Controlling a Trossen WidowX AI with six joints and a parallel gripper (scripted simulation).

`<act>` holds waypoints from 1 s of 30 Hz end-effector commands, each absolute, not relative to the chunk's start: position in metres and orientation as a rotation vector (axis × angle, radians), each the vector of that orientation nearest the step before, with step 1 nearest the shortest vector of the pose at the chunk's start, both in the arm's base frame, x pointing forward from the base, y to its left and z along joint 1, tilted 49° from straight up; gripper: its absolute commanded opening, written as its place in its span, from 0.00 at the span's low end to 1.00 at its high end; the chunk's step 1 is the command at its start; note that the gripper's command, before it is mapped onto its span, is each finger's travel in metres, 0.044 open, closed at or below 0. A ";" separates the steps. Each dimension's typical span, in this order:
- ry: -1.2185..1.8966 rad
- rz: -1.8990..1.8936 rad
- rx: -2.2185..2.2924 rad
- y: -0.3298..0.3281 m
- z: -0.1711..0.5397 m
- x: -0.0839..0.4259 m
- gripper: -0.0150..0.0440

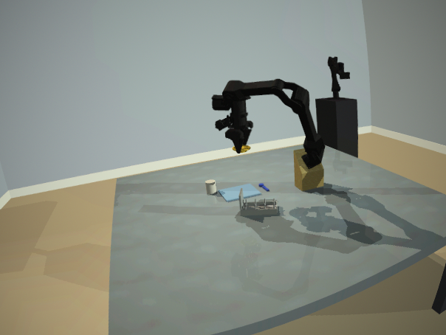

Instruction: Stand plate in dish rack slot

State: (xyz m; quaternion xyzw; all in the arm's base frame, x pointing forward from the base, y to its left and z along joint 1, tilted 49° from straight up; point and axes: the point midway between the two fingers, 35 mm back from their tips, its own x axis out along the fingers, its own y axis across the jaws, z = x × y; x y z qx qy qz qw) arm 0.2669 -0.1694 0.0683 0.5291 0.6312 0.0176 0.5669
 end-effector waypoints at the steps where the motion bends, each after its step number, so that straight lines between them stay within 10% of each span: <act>1: 1.506 -0.075 1.375 -0.151 0.087 0.263 0.25; 30: 1.467 -0.901 2.148 -0.040 0.172 0.215 0.25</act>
